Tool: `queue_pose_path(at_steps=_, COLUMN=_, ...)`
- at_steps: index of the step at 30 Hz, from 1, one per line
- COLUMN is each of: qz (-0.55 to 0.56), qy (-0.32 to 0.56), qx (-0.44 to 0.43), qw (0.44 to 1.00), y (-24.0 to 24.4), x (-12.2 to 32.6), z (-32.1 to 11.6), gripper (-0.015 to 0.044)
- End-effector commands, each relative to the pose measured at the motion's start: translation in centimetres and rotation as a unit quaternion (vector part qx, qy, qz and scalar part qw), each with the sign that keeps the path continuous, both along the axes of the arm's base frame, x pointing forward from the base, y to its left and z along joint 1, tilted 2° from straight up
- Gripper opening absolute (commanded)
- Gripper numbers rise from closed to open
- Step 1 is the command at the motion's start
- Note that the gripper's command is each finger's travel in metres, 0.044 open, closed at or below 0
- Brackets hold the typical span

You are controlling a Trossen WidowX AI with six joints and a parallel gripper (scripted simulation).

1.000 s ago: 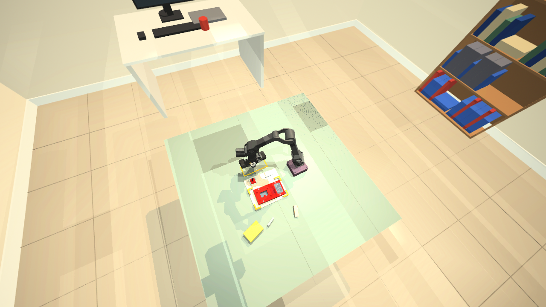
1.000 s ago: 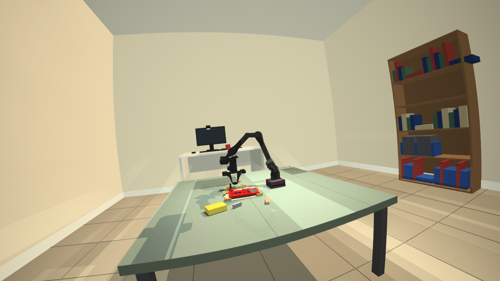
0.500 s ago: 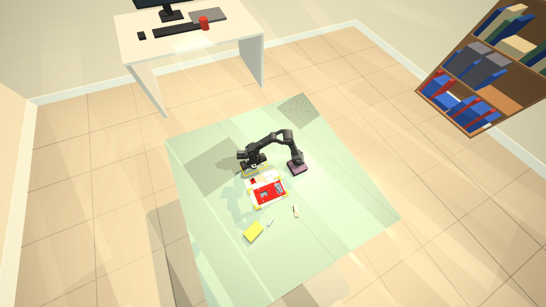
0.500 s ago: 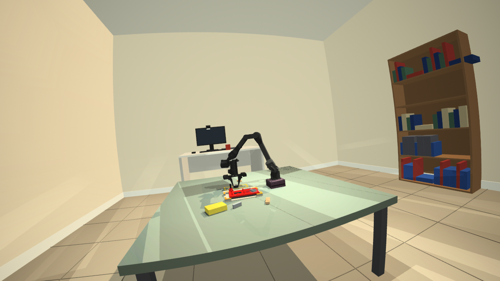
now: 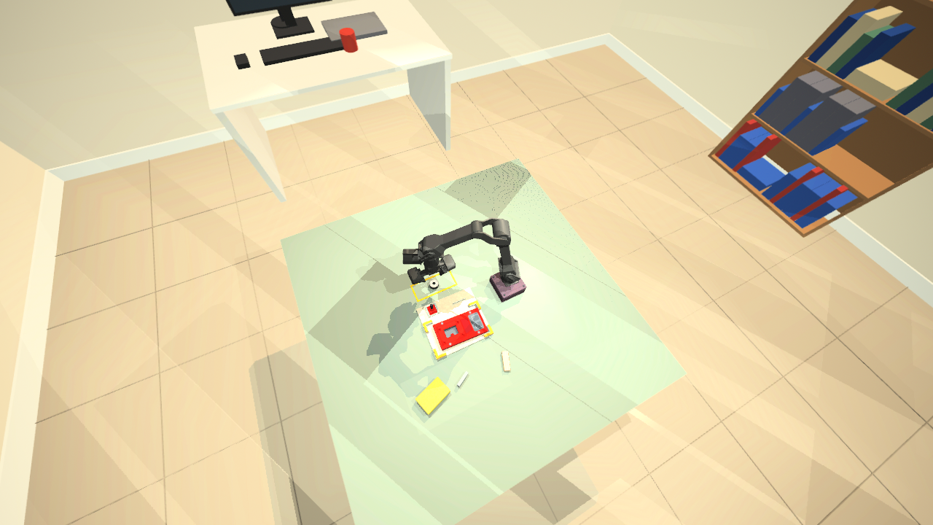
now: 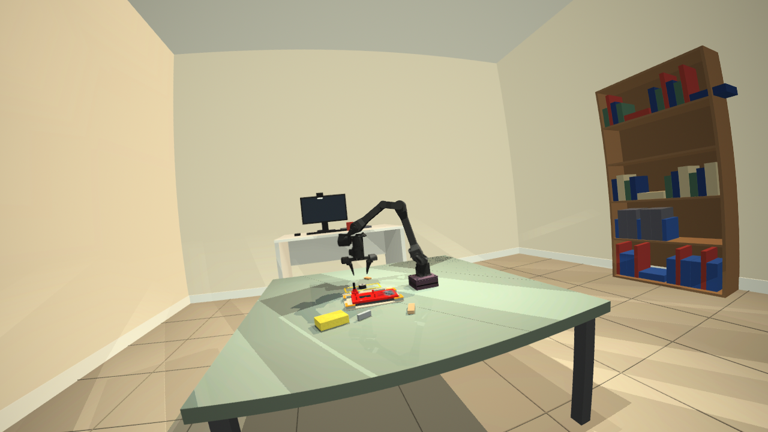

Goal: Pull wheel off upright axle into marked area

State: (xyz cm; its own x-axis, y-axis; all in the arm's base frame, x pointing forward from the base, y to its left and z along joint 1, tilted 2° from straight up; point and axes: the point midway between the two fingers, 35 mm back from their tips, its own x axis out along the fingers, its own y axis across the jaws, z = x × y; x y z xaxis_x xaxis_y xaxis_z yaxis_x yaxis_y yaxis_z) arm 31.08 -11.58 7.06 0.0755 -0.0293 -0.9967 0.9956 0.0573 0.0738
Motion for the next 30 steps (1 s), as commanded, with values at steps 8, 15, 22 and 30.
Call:
queue_pose_path(at_steps=8, qz=0.003, qy=0.013, qx=0.006, qw=1.000, y=3.0, x=-8.0, z=3.8, gripper=0.0440)
queue_pose_path(at_steps=15, qz=0.003, qy=0.014, qx=0.006, qw=1.000, y=3.2, x=-8.6, z=3.9, gripper=0.0440)
queue_pose_path(at_steps=22, qz=0.003, qy=0.014, qx=0.006, qw=1.000, y=3.2, x=-8.6, z=3.9, gripper=0.0440)
queue_pose_path(at_steps=30, qz=0.003, qy=0.014, qx=0.006, qw=1.000, y=3.2, x=-8.6, z=3.9, gripper=0.0440)
